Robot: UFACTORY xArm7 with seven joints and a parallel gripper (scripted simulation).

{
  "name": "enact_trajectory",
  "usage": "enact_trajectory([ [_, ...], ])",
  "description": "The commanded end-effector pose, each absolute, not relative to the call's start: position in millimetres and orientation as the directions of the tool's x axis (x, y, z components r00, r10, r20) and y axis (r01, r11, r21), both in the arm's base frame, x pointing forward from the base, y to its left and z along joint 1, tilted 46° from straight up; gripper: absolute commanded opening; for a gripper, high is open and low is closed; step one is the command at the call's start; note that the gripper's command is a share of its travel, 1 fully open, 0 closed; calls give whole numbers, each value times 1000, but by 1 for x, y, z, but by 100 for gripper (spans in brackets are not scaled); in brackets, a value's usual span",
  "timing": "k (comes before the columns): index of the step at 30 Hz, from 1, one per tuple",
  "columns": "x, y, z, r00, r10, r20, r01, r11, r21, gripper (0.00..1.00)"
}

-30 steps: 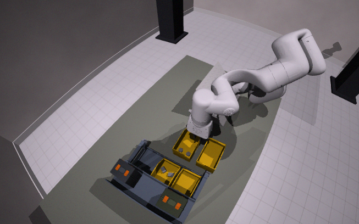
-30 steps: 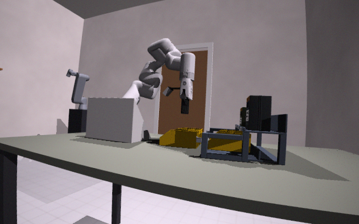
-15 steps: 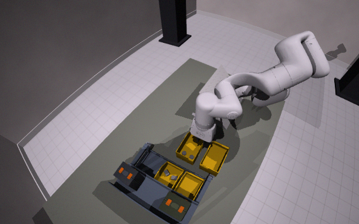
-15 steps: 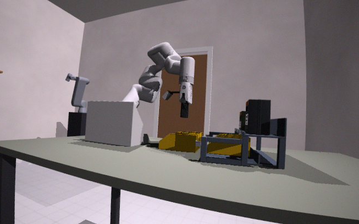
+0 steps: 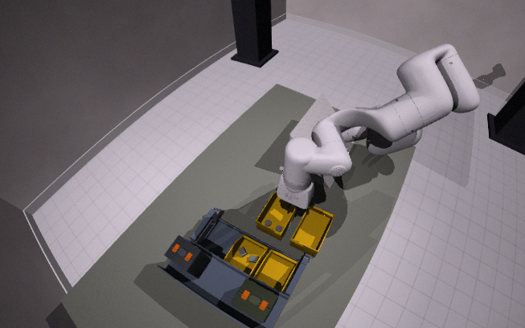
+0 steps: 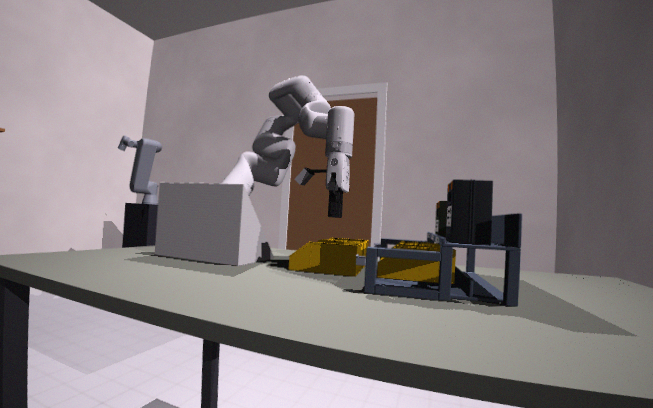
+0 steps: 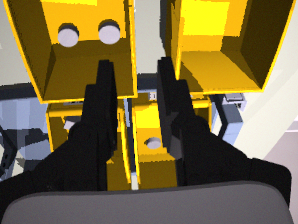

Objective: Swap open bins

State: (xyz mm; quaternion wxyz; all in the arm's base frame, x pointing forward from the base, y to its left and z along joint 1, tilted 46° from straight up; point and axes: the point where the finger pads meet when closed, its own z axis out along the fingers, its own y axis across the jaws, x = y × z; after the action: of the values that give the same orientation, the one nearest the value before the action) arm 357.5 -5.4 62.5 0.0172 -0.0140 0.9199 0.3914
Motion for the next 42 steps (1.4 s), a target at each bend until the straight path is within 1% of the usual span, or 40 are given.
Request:
enact_trajectory([
  [1, 359, -2, 58, -999, -10, -44, -39, 694, 719, 26],
  [25, 359, 28, 29, -999, -10, -44, -39, 694, 719, 26],
  [42, 360, 33, 24, -999, -10, -44, -39, 694, 719, 26],
])
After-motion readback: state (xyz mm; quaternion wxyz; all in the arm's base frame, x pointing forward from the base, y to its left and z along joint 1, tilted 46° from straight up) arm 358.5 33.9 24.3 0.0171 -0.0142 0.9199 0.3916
